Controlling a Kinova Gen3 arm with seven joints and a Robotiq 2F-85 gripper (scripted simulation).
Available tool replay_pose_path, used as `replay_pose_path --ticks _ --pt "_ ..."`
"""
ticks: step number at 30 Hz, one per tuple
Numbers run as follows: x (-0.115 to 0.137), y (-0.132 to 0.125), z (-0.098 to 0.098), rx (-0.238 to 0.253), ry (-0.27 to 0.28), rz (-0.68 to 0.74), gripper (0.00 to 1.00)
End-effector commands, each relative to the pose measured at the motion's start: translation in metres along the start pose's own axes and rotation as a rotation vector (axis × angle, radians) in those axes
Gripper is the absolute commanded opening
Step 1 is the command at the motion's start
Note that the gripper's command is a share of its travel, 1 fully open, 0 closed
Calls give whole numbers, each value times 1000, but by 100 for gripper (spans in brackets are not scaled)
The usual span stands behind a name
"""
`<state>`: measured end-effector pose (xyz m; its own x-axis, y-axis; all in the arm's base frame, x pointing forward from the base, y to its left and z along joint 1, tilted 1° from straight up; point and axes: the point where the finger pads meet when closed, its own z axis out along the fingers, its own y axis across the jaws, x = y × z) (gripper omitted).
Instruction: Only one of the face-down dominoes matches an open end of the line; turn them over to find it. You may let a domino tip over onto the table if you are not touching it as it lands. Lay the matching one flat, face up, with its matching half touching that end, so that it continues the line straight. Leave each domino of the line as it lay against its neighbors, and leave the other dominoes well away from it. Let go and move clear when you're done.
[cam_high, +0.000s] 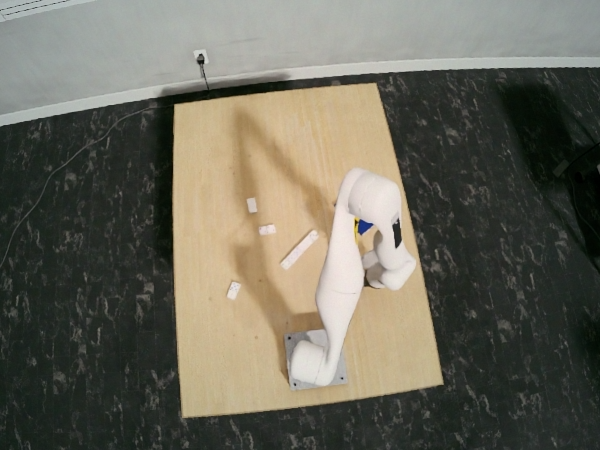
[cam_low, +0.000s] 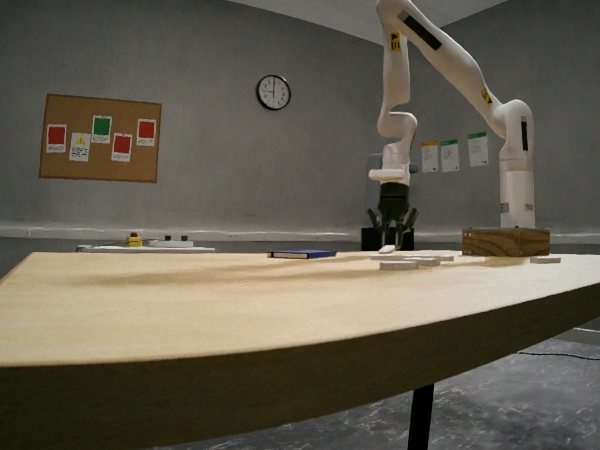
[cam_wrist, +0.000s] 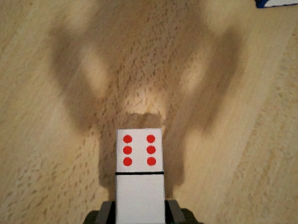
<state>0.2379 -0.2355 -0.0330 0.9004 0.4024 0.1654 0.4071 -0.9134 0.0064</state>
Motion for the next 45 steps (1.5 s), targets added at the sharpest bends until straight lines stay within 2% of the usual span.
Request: replay_pose_path --ticks 1,45 --pt "0 0 1 1 1 -1 35" --pt "-5 0 12 1 1 -1 35"
